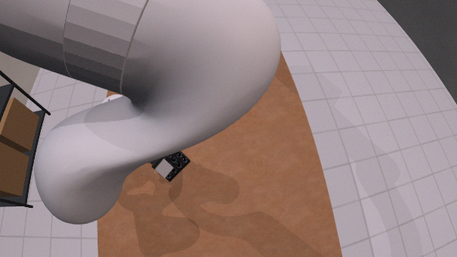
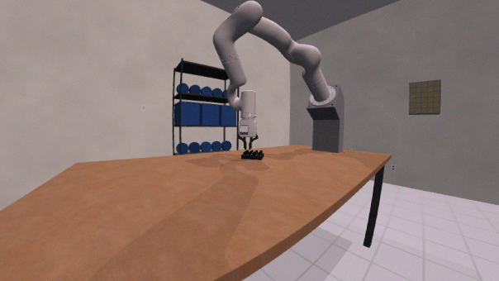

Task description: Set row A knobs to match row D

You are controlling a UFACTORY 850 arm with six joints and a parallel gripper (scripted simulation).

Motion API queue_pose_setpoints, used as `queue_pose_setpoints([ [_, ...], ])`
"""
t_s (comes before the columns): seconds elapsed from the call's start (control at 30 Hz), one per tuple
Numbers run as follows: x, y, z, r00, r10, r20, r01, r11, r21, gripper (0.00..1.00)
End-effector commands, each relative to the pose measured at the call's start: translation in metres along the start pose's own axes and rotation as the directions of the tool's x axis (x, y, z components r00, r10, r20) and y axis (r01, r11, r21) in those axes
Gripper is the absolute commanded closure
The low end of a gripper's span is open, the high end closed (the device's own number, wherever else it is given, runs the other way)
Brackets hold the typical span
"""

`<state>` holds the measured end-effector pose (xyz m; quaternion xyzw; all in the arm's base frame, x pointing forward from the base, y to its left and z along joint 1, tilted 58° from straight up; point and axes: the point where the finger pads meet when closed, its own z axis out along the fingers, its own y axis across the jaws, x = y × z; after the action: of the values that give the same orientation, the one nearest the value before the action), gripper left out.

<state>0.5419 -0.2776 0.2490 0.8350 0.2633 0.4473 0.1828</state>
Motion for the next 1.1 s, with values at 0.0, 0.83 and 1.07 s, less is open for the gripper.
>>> queue_pose_setpoints([
  [0.0, 0.0000, 0.0003, 0.0016, 1.000, 0.000, 0.000, 0.000, 1.000, -0.001, 0.81],
  [0.83, 0.0000, 0.0003, 0.0112, 1.000, 0.000, 0.000, 0.000, 1.000, -0.001, 0.81],
  [1.07, 0.0000, 0.0003, 0.0112, 1.000, 0.000, 0.000, 0.000, 1.000, -0.001, 0.81],
])
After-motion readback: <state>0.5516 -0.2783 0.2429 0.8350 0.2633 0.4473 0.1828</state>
